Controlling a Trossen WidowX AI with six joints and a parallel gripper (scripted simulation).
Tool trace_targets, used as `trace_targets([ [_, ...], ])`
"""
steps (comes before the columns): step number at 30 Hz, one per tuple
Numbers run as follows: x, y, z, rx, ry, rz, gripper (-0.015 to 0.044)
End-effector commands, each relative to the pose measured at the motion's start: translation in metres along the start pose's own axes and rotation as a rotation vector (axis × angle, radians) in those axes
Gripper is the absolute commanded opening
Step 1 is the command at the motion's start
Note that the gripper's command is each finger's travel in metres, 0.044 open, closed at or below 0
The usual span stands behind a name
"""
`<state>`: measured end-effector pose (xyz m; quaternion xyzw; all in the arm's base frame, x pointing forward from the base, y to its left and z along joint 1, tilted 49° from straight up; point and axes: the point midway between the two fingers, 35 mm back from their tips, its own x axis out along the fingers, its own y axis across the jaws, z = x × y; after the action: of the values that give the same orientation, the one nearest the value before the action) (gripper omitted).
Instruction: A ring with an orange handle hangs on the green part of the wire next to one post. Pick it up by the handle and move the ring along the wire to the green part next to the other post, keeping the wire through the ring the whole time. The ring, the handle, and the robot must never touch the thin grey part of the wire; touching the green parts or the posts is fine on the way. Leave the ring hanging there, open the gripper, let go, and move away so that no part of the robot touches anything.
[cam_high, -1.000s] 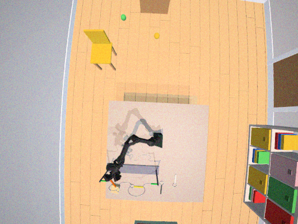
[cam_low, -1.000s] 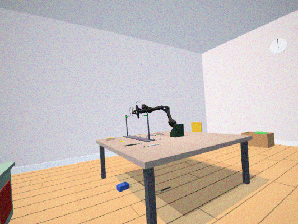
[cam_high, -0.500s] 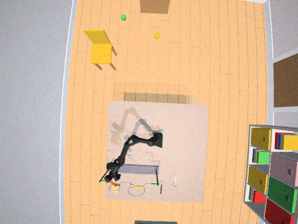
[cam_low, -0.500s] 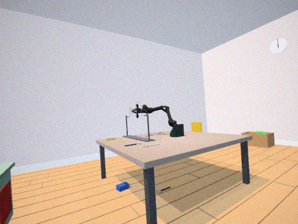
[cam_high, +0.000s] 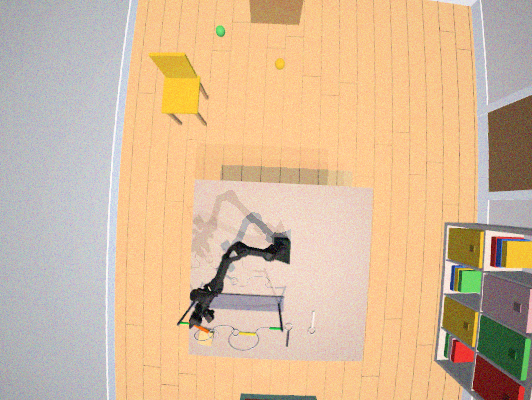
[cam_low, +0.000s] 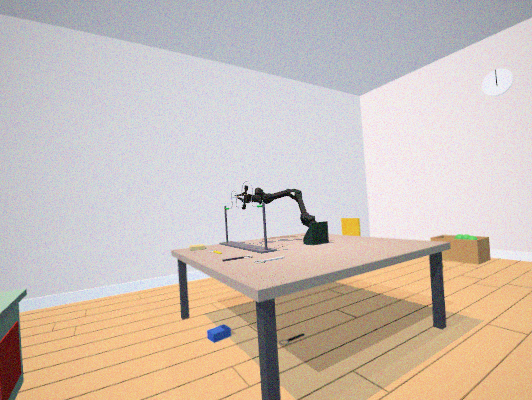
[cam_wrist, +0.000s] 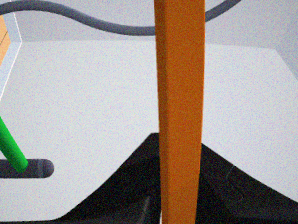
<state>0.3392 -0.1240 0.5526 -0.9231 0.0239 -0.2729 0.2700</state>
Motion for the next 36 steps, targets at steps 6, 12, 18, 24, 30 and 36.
trace_targets([
  [6,0.001,-0.006,0.000,-0.136,-0.016,-0.076,-0.0150],
  [12,0.001,-0.005,-0.001,-0.171,-0.020,-0.096,-0.0150],
  [18,0.001,0.002,-0.003,-0.162,-0.018,-0.091,-0.0150],
  [24,0.001,0.014,-0.005,-0.109,-0.010,-0.062,-0.0150],
  [30,0.000,0.030,-0.007,-0.021,0.002,-0.012,-0.0150],
  [36,-0.003,0.047,-0.006,0.076,0.015,0.042,-0.0150],
])
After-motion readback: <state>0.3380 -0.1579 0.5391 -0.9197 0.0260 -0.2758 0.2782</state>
